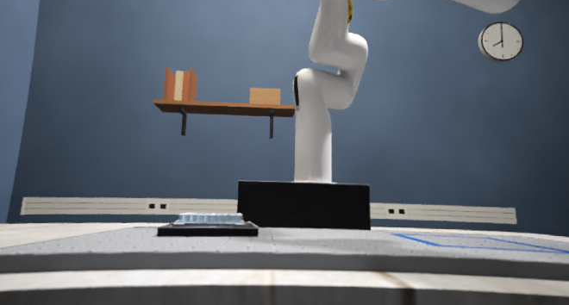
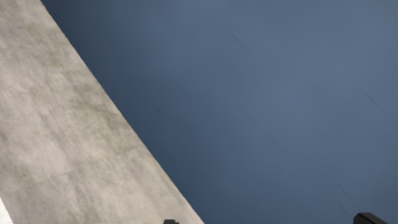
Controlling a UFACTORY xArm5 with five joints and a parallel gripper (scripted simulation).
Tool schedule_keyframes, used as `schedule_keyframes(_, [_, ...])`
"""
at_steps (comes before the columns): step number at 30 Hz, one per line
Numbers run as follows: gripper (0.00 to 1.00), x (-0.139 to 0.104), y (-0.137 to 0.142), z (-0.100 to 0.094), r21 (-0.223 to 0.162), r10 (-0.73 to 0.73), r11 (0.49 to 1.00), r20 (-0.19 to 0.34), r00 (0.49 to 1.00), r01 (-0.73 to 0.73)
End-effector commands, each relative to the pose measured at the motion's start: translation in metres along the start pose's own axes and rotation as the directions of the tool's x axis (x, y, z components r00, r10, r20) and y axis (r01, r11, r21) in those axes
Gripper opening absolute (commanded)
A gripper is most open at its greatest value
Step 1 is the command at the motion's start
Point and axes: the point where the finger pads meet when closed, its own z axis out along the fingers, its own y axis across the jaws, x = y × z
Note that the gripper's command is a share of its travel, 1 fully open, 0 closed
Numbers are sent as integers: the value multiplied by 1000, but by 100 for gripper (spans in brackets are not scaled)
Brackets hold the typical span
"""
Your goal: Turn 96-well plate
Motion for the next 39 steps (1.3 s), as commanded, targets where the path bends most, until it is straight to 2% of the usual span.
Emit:
schedule_keyframes(1, [100, -7, 12, -9, 3, 27, 1000, 31, 999, -27])
schedule_keyframes(3, [100, -14, 17, -14, 16, 69, 997, 80, 994, -71])
schedule_keyframes(5, [100, -20, 22, -19, 19, 78, 997, 91, 993, -80])
schedule_keyframes(7, [100, -26, 26, -25, 28, 119, 992, 140, 983, -124])
schedule_keyframes(9, [100, -33, 30, -31, 30, 128, 991, 151, 980, -134])
schedule_keyframes(11, [100, -40, 34, -38, 35, 168, 983, 200, 965, -179])
schedule_keyframes(14, [100, -43, 35, -41, 36, 177, 981, 211, 961, -189])
schedule_keyframes(17, [100, -53, 40, -51, 37, 225, 969, 270, 936, -244])
schedule_keyframes(20, [100, -61, 43, -60, 37, 225, 969, 270, 936, -244])
schedule_keyframes(22, [100, -67, 46, -67, 33, 263, 957, 318, 911, -288])
schedule_keyframes(25, [100, -75, 48, -76, 32, 272, 954, 329, 904, -299])
schedule_keyframes(27, [100, -81, 50, -83, 25, 308, 939, 375, 874, -342])
schedule_keyframes(30, [100, -84, 51, -87, 23, 317, 936, 386, 866, -352])
schedule_keyframes(33, [100, -93, 53, -99, 9, 359, 915, 441, 822, -404])
schedule_keyframes(37, [100, -103, 55, -112, 9, 359, 915, 441, 822, -404])
schedule_keyframes(39, [100, -109, 55, -120, -6, 391, 896, 484, 783, -444])
